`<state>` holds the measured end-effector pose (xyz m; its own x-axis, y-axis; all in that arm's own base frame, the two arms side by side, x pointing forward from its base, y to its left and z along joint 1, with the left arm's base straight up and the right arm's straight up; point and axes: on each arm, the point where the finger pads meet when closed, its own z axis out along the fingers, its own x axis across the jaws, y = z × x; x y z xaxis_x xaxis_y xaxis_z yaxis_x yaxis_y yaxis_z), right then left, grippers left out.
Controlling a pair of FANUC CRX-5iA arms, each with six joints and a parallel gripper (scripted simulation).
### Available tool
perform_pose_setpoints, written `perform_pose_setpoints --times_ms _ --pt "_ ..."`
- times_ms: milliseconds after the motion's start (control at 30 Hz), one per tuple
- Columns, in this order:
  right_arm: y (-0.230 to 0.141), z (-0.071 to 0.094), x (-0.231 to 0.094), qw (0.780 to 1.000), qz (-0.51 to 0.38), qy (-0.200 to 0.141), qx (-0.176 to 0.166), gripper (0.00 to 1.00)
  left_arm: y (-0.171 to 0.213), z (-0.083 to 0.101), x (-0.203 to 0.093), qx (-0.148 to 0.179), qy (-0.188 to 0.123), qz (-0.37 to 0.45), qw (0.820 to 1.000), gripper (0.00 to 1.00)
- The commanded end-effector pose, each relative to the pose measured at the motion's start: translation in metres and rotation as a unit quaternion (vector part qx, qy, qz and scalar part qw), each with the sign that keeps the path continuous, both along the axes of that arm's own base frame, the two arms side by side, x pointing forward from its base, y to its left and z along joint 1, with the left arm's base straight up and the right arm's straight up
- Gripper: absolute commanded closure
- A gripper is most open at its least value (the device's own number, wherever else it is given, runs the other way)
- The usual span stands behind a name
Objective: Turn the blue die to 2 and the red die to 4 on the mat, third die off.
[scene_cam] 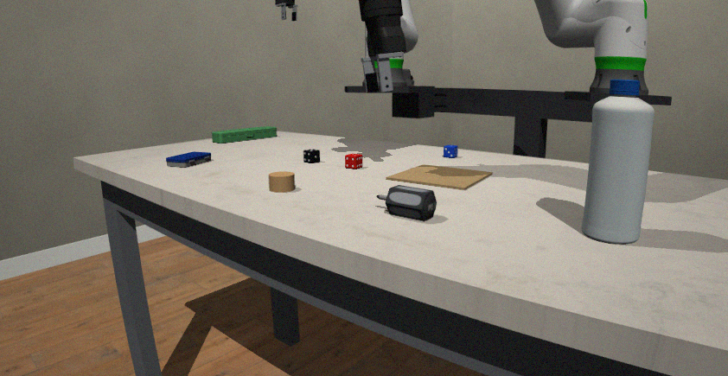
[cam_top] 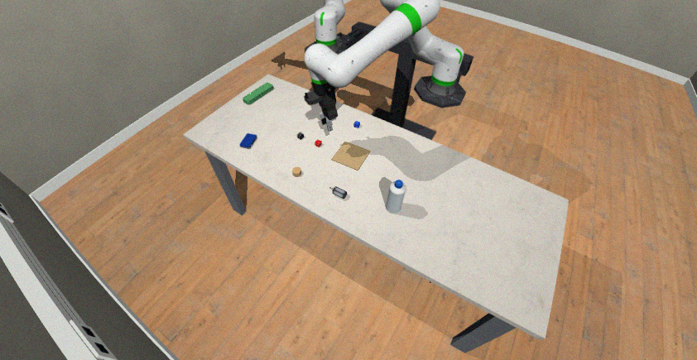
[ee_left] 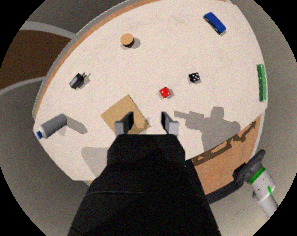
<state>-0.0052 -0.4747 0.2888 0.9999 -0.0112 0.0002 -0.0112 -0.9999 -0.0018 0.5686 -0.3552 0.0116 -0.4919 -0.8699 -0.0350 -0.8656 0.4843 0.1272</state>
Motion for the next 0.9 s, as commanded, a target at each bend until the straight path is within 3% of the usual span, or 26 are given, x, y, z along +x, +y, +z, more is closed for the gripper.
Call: perform_pose_setpoints --times_ms 0,333,867 --pt "0.000 0.001 0.000 1.000 0.000 0.000 -0.001 0.00 -0.036 0.000 0.002 -0.012 -0.009 -0.034 0.999 0.00" --pt "0.000 0.001 0.000 1.000 0.000 0.000 -0.001 0.00 -0.116 -0.001 0.004 -0.038 -0.028 -0.111 0.993 0.00" --pt "0.000 0.001 0.000 1.000 0.000 0.000 -0.001 0.00 -0.155 -0.001 0.008 -0.051 -0.038 -0.148 0.987 0.00"
